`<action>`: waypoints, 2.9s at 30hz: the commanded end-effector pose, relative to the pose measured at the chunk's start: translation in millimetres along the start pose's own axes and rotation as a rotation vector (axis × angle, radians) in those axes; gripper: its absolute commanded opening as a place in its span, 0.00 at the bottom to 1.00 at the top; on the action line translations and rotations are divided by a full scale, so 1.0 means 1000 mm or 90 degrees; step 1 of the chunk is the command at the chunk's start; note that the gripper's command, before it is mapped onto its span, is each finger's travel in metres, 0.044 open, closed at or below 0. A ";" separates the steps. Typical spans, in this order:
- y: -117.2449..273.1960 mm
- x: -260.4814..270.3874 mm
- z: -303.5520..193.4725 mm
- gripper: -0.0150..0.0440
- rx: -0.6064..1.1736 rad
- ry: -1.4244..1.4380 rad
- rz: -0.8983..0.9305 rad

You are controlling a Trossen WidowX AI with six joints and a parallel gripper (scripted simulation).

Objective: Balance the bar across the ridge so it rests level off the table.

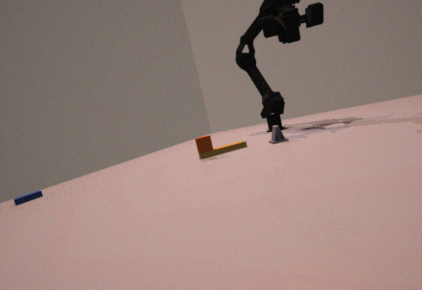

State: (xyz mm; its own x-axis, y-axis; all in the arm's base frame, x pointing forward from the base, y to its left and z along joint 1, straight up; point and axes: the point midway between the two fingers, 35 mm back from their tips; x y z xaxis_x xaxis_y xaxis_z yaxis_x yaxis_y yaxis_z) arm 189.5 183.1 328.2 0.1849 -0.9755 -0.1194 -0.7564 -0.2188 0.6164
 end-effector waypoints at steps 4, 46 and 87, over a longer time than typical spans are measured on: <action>-0.020 0.012 -0.004 0.79 -0.035 -0.029 0.045; -0.120 0.141 -0.002 0.79 -0.246 -0.275 0.283; -0.150 0.291 0.046 0.79 -0.448 -0.616 0.371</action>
State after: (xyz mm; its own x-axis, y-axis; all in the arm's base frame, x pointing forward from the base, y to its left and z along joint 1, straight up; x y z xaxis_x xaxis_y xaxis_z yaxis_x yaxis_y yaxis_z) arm 326.5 -64.5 165.3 -0.7828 -0.6222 -0.0125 -0.0372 0.0266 0.9990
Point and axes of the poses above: the point midway between the two fingers, 35 mm back from their tips, its own y axis back along the fingers, its own x axis across the jaws, z = x × y, and after that the axes turned 10 degrees about -y, right-handed
